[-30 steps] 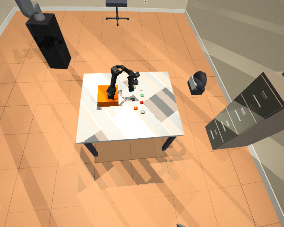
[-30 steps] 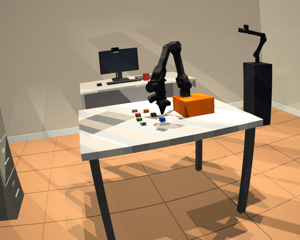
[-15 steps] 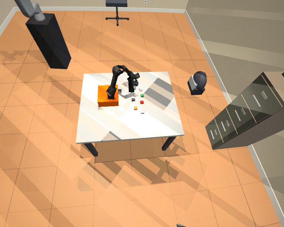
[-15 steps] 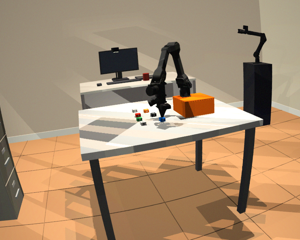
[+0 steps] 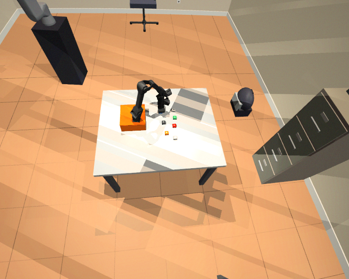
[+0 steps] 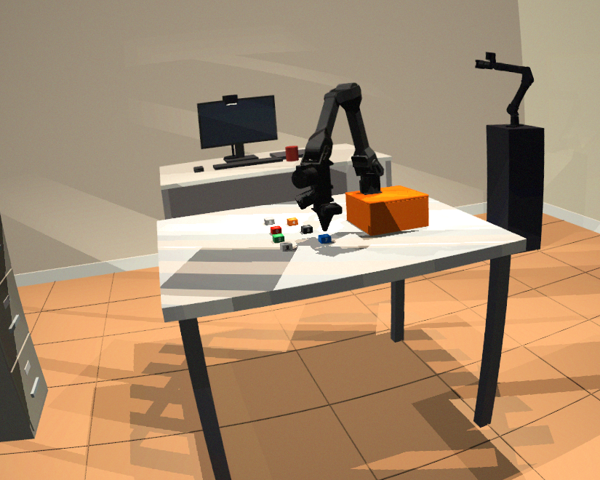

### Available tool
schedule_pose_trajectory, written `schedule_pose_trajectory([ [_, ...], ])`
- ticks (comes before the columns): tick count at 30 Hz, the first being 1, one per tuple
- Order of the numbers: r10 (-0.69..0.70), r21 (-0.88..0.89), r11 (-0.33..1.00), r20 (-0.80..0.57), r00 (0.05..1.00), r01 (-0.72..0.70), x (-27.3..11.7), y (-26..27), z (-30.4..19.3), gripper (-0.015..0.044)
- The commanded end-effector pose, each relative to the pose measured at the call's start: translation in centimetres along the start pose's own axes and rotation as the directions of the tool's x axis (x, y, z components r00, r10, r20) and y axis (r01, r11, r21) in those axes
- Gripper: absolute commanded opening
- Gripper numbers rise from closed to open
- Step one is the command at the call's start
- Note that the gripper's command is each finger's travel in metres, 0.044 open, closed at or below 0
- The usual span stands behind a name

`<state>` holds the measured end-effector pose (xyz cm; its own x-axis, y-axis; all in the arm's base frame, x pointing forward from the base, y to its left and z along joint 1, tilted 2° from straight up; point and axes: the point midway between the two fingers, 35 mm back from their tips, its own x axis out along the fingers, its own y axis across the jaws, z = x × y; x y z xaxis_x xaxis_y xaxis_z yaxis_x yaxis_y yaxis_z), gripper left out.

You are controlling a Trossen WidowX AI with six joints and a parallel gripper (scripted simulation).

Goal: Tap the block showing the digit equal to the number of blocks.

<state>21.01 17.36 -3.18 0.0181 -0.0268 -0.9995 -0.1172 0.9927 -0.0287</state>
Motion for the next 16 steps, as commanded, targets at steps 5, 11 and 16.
schedule_pose_trajectory([
  [5,0.005,-0.002,1.0,0.007,1.0,-0.005,-3.3,1.9,0.9,0.0125],
  [11,0.008,-0.002,1.0,0.007,1.0,-0.008,-9.0,5.4,1.4,0.0283],
  [16,0.008,-0.002,1.0,0.007,1.0,-0.008,-9.1,5.5,1.4,0.0387],
])
